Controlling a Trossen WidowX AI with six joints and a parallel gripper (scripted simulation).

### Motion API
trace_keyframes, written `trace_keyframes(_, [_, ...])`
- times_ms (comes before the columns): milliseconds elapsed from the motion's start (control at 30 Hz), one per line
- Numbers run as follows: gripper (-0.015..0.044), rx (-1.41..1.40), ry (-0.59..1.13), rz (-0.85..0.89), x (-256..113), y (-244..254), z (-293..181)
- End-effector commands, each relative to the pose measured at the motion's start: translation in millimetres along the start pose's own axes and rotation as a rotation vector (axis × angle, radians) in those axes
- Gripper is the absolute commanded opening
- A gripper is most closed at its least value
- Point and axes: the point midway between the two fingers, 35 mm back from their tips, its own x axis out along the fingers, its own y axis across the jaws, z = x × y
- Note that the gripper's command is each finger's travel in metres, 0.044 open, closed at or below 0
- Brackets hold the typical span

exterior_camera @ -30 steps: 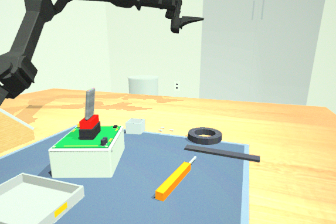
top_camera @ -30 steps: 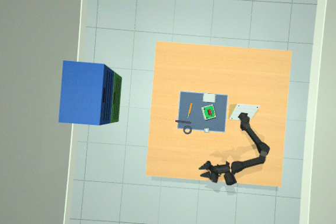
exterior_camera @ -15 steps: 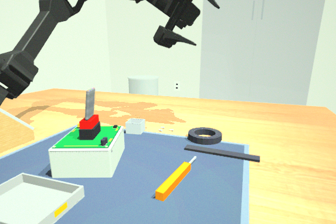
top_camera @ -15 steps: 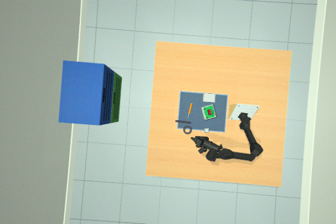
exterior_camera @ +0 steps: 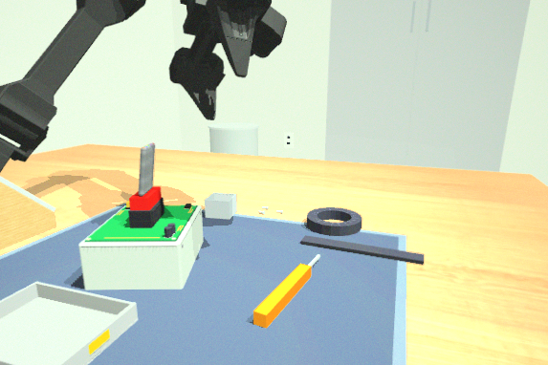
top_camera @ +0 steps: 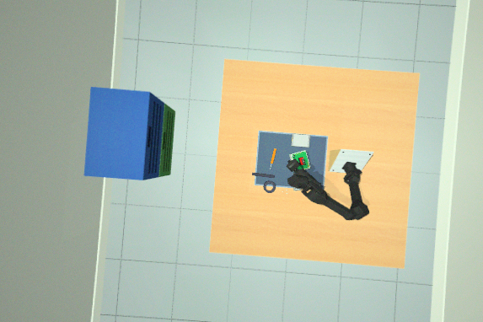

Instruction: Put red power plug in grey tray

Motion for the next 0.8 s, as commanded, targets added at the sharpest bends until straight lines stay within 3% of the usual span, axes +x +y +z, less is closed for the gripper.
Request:
trace_keyframes(0, [0.0430, -0.065, -0.036, -0.061, -10.5, -0.2, 23.6])
trace_keyframes(167, [0.0430, 0.000, 0.000, 0.000, 0.0, 0.0, 0.0])
trace_keyframes(533, [0.0430, 0.006, 0.003, 0.010, 0.6, 0.8, -2.0])
trace_keyframes(767, [0.0430, 0.280, 0.054, 0.332, 14.8, 28.0, -75.7])
